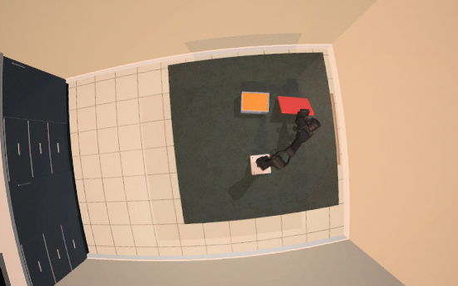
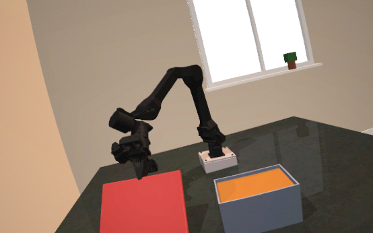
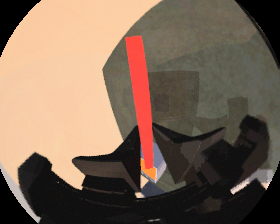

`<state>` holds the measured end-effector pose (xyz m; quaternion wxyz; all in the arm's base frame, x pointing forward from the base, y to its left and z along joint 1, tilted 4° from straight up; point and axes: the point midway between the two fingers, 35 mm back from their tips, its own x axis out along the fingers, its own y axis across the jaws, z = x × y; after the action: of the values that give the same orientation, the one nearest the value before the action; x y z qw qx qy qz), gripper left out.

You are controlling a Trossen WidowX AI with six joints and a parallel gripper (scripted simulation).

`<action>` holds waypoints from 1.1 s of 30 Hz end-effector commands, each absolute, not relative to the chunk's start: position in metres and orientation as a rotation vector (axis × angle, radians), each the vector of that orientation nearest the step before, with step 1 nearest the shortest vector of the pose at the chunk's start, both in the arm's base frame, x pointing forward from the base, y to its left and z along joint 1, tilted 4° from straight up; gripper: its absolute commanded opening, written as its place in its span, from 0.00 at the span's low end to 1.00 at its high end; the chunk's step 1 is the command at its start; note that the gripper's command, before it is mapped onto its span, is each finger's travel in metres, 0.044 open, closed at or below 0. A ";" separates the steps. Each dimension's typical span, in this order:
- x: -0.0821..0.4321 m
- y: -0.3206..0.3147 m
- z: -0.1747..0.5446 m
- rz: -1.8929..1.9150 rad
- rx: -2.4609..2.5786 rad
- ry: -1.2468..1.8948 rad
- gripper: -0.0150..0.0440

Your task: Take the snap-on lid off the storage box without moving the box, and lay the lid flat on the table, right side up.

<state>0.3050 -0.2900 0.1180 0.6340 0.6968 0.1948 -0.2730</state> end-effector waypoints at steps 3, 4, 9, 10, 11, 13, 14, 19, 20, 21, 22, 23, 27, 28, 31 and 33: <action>0.306 -0.291 0.115 -0.621 1.593 0.437 0.25; 0.306 -0.291 0.114 -0.621 1.593 0.437 0.25; 0.306 -0.291 0.110 -0.621 1.593 0.437 0.25; 0.306 -0.291 0.110 -0.621 1.593 0.437 0.25; 0.306 -0.291 0.109 -0.621 1.593 0.437 0.25; 0.306 -0.290 0.107 -0.621 1.593 0.437 0.25; 0.306 -0.290 0.106 -0.621 1.593 0.437 0.25; 0.306 -0.290 0.102 -0.621 1.593 0.437 0.25; 0.306 -0.290 0.102 -0.621 1.593 0.437 0.25; 0.306 -0.290 0.101 -0.621 1.593 0.437 0.25; 0.306 -0.290 0.100 -0.621 1.593 0.437 0.25; 0.306 -0.290 0.099 -0.621 1.593 0.437 0.25; 0.307 -0.290 0.096 -0.621 1.593 0.437 0.25; 0.307 -0.290 0.095 -0.621 1.593 0.437 0.25; 0.307 -0.290 0.093 -0.621 1.593 0.437 0.25; 0.307 -0.290 0.091 -0.621 1.593 0.437 0.25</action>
<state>0.3057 -0.2888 0.0914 0.6339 0.6969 0.1949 -0.2730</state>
